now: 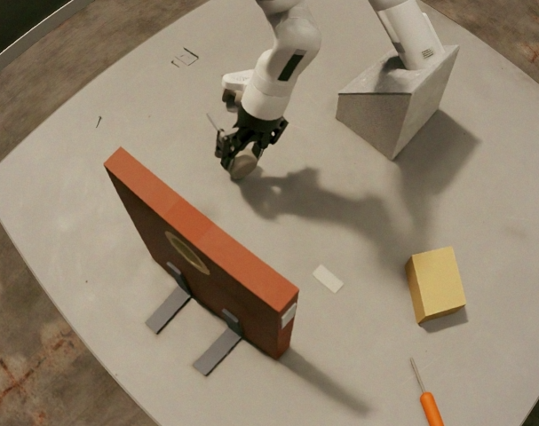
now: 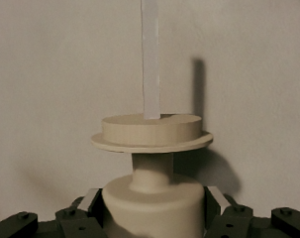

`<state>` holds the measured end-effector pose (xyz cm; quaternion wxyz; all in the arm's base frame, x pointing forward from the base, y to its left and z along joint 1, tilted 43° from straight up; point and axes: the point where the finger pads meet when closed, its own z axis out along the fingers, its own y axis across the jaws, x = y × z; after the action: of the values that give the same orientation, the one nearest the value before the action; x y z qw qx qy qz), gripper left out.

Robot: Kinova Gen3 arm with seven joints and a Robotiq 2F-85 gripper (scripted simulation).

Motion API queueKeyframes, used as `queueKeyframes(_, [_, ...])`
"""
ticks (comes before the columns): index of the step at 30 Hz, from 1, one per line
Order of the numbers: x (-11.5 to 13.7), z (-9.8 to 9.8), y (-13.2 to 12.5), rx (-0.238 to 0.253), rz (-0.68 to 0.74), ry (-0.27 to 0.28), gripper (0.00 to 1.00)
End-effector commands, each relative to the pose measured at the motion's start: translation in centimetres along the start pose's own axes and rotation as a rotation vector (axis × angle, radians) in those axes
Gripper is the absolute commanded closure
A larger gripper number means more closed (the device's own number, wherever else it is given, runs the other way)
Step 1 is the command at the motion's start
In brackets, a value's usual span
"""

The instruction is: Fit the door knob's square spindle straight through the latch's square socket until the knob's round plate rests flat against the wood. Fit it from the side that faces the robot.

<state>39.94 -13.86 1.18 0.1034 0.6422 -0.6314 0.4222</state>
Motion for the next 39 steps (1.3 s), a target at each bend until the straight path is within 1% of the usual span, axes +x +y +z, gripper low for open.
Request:
queueKeyframes(1, [-0.1, -0.2, -0.2, 0.004, 0.000, -0.003, 0.37])
queueKeyframes(5, [-0.1, -0.7, -0.4, 0.004, 0.000, -0.003, 0.37])
queueKeyframes(16, [-0.1, -3.1, -1.2, 0.004, 0.000, -0.003, 0.37])
queueKeyframes(22, [-0.1, -3.4, -1.3, 0.004, 0.000, -0.003, 0.37])
queueKeyframes(39, [-0.1, -3.4, -1.4, 0.004, 0.000, -0.003, 0.37])
